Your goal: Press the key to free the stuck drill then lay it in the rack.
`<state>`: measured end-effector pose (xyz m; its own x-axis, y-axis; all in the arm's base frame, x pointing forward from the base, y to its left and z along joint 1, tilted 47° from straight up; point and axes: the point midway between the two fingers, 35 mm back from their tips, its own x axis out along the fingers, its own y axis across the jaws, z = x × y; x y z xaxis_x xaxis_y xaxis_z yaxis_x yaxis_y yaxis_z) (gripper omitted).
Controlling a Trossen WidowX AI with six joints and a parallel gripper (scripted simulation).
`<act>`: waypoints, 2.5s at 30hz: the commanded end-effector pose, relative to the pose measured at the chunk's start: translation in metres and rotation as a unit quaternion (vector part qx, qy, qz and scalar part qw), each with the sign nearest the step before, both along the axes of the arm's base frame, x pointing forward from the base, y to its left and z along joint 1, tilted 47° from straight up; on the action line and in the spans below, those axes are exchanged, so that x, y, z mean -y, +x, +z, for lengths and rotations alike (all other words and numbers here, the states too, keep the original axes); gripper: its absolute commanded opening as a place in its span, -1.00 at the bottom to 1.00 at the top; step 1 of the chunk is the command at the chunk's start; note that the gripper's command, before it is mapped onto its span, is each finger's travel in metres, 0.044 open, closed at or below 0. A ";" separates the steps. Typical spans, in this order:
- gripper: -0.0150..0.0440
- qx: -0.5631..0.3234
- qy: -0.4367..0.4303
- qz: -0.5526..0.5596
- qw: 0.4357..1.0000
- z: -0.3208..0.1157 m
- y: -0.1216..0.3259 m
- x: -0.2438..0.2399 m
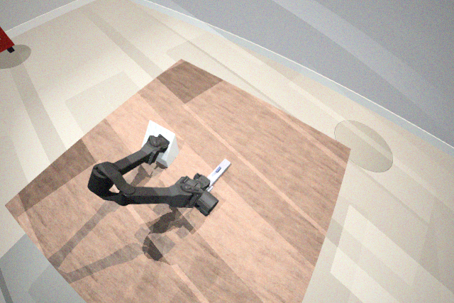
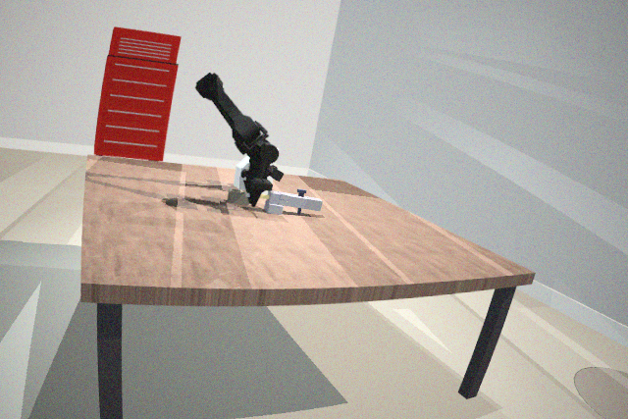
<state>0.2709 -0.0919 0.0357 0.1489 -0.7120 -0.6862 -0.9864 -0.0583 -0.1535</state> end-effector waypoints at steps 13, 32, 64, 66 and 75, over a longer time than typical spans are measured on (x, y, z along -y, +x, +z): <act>-0.49 -0.001 0.000 -0.002 1.000 0.001 -0.002 -0.001; -0.49 -0.001 0.000 -0.002 1.000 0.008 -0.003 0.004; -0.49 0.000 -0.001 -0.002 1.000 0.046 -0.006 0.035; -0.49 0.000 -0.001 -0.002 1.000 0.047 -0.006 0.035; -0.49 0.000 -0.001 -0.002 1.000 0.056 -0.007 0.042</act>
<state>0.2629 -0.1332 0.0867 0.1369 -0.7175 -0.6829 -0.9882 -0.0508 -0.1448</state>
